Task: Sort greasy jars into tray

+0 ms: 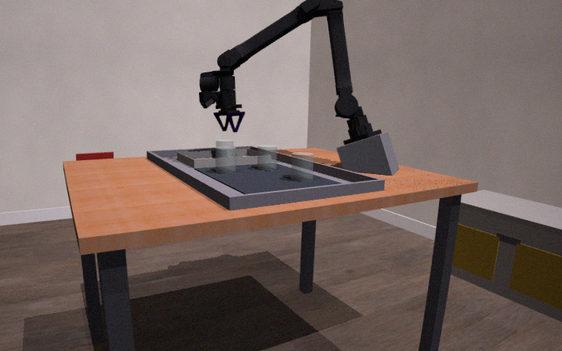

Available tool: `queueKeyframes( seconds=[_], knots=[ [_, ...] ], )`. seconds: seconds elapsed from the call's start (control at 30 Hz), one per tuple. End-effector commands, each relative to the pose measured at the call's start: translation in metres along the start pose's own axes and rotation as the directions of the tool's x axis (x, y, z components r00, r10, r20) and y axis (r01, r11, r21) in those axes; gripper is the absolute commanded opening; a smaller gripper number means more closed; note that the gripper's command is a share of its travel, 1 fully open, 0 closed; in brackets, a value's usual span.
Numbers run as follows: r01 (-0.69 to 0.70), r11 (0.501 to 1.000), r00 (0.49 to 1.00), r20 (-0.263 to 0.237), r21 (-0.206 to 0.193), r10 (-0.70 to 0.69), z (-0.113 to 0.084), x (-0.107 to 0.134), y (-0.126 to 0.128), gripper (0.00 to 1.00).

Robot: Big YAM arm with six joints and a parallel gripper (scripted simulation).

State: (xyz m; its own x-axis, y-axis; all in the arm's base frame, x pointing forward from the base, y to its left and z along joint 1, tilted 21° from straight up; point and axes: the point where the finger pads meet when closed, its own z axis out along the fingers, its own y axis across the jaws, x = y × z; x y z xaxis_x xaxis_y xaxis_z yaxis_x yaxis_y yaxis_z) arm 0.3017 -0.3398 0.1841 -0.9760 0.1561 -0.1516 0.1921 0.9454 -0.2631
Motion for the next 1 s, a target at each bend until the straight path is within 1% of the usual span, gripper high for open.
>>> queueKeyframes(
  seconds=[0.0,0.7,0.73,0.97],
  knots=[
    [-0.010,0.999,0.999,0.053,0.037,0.008,-0.026,-0.018,-0.012,1.00],
    [-0.010,0.999,0.999,0.053,0.037,0.008,-0.026,-0.018,-0.012,1.00],
    [-0.010,0.999,0.999,0.053,0.037,0.008,-0.042,-0.028,-0.017,1.00],
    [-0.010,0.999,0.999,0.053,0.037,0.008,-0.042,-0.028,-0.017,1.00]
  ],
)
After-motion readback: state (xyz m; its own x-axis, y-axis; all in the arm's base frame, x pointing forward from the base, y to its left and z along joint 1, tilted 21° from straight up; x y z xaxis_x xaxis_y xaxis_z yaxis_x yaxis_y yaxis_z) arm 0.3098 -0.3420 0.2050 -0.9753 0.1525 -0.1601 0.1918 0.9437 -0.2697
